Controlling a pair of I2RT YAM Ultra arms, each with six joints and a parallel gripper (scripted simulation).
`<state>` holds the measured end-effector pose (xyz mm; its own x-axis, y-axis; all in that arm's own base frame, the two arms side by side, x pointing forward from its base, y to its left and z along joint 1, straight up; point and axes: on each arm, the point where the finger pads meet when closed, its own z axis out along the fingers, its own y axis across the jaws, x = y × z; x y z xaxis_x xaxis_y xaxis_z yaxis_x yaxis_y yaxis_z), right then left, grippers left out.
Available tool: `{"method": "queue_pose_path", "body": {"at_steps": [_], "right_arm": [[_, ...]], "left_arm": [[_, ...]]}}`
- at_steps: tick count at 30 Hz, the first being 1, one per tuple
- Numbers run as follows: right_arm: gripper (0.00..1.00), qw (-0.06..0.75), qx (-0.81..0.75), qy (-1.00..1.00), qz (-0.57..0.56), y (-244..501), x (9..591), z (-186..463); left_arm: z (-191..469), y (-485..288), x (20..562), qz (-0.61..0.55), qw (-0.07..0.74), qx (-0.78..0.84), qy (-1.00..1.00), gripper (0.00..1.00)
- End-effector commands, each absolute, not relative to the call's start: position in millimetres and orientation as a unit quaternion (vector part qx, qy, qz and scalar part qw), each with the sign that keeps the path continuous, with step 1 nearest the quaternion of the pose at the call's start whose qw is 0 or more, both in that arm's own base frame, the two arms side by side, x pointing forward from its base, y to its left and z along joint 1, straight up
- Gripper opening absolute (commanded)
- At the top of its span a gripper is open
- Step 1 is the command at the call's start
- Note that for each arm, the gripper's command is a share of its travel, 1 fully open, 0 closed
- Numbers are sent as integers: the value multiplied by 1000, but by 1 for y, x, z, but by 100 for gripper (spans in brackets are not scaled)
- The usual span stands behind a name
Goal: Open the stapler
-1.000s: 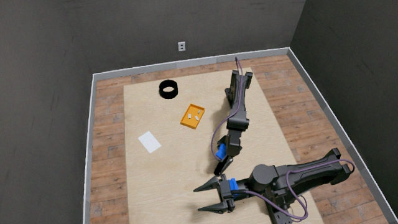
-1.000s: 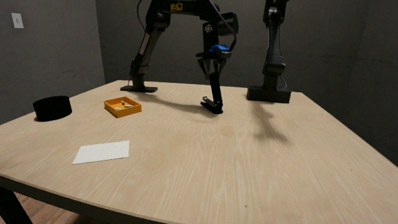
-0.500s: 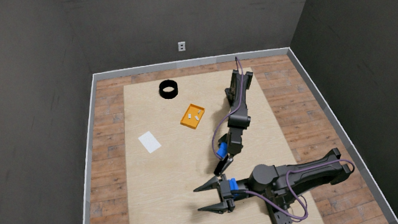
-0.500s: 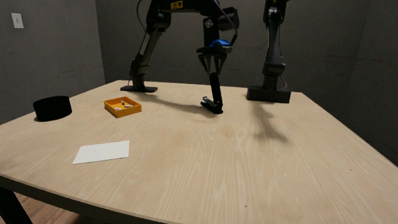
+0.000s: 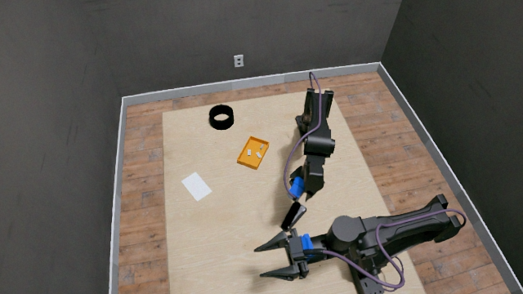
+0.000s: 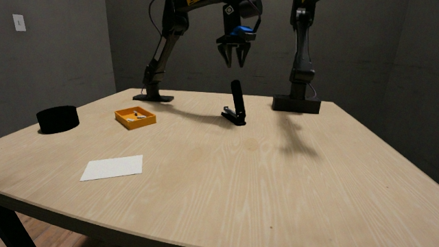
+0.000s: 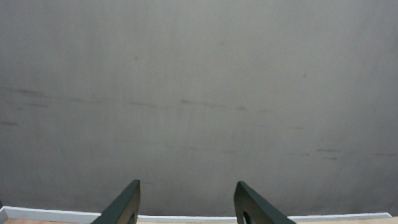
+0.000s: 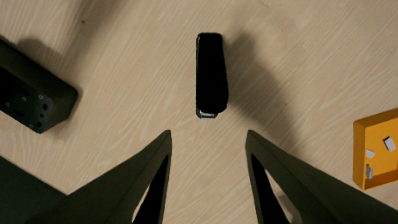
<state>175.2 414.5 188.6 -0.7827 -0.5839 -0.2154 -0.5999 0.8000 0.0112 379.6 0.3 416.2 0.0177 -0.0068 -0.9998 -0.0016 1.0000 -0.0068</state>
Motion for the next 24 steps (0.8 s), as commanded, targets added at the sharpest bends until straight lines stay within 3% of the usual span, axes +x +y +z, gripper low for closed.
{"method": "queue_pose_path", "body": {"at_steps": [1,10,24], "right_arm": [[50,141,-313,937,64,427,185,205],[50,289,-317,891,151,495,192,210],[50,407,-324,829,205,525,175,198]], "left_arm": [[409,3,383,2,709,-2,705,57],[409,3,383,2,709,-2,705,57],[409,3,383,2,709,-2,705,57]]}}
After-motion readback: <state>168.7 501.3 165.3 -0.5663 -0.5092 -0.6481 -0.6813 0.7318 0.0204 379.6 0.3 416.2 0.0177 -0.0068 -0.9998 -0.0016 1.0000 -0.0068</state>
